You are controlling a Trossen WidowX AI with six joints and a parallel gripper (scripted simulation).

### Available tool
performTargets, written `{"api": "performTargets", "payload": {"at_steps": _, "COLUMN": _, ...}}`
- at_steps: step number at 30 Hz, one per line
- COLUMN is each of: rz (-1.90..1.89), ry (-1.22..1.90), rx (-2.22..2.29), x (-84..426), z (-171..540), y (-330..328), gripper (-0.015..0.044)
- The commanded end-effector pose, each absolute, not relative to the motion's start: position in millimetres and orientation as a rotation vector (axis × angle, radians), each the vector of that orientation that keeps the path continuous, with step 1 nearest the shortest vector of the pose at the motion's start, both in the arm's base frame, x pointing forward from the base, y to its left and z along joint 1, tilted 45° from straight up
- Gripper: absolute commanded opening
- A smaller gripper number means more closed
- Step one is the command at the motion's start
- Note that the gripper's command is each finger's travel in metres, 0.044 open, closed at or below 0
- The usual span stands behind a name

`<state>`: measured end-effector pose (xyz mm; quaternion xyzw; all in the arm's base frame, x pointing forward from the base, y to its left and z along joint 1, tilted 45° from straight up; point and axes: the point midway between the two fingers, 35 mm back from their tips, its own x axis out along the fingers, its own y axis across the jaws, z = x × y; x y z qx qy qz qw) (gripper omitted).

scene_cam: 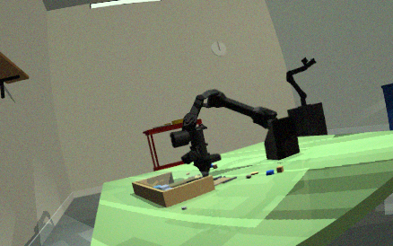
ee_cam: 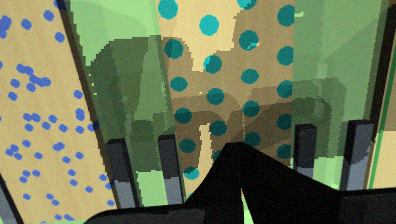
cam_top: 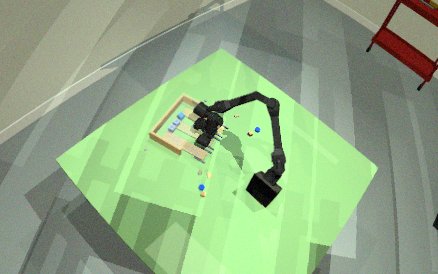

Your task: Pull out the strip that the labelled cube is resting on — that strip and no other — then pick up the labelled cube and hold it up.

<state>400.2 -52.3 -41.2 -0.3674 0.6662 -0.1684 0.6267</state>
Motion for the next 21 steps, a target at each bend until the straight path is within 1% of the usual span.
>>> {"api": "performTargets", "payload": {"at_steps": 1, "rz": -0.386, "ry": 1.53, "rx": -0.853, "x": 399.3, "z": -41.9, "y": -53.7, "gripper": 0.0}}
{"api": "performTargets", "payload": {"at_steps": 21, "rz": -0.386, "ry": 1.53, "rx": -0.853, "x": 400.1, "z": -43.3, "y": -55.0, "gripper": 0.0}}
